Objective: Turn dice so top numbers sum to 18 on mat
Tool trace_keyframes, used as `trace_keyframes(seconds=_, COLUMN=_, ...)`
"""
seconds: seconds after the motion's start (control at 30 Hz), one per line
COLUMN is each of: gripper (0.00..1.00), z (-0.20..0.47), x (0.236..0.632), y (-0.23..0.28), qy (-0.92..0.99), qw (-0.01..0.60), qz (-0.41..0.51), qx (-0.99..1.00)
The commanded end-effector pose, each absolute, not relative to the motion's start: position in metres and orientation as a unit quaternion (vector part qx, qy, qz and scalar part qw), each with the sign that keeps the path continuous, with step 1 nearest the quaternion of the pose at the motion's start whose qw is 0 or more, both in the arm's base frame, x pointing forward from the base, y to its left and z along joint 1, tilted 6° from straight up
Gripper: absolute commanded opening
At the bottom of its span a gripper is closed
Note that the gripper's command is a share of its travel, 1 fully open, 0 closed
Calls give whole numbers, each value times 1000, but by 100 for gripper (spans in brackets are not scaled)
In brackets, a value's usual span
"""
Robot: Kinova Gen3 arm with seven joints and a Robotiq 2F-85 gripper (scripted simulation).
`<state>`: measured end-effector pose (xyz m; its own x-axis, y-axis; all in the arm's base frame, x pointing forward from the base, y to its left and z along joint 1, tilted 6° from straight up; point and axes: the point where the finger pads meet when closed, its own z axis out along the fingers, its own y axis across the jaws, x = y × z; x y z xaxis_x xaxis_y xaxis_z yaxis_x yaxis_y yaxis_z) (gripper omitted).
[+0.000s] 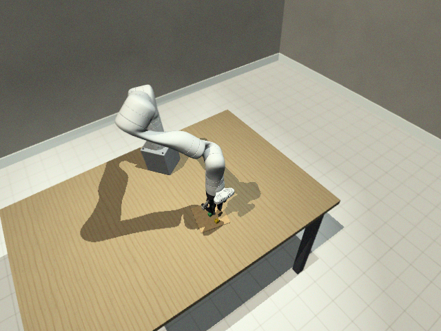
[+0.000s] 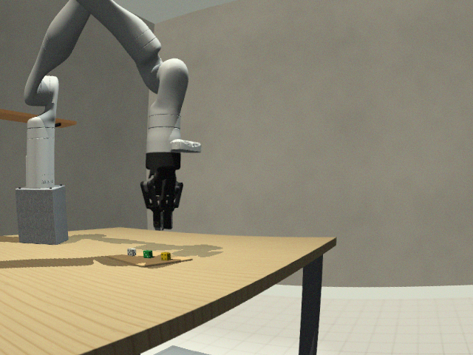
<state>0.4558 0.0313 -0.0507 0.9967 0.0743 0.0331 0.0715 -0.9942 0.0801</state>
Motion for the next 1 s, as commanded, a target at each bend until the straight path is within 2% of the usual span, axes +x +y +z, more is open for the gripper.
trace_keyframes(seconds=0.0, gripper=31, z=-32, x=463, y=27, qy=34, qw=43, qz=29, qx=998)
trace_keyframes(seconds=0.33, gripper=31, z=-21, x=462, y=28, qy=34, qw=43, qz=29, qx=998)
trace_keyframes(seconds=0.37, gripper=100, z=-21, x=462, y=28, qy=34, qw=43, qz=29, qx=998)
trace_keyframes(seconds=0.97, gripper=100, z=-21, x=462, y=28, qy=34, qw=43, qz=29, qx=998)
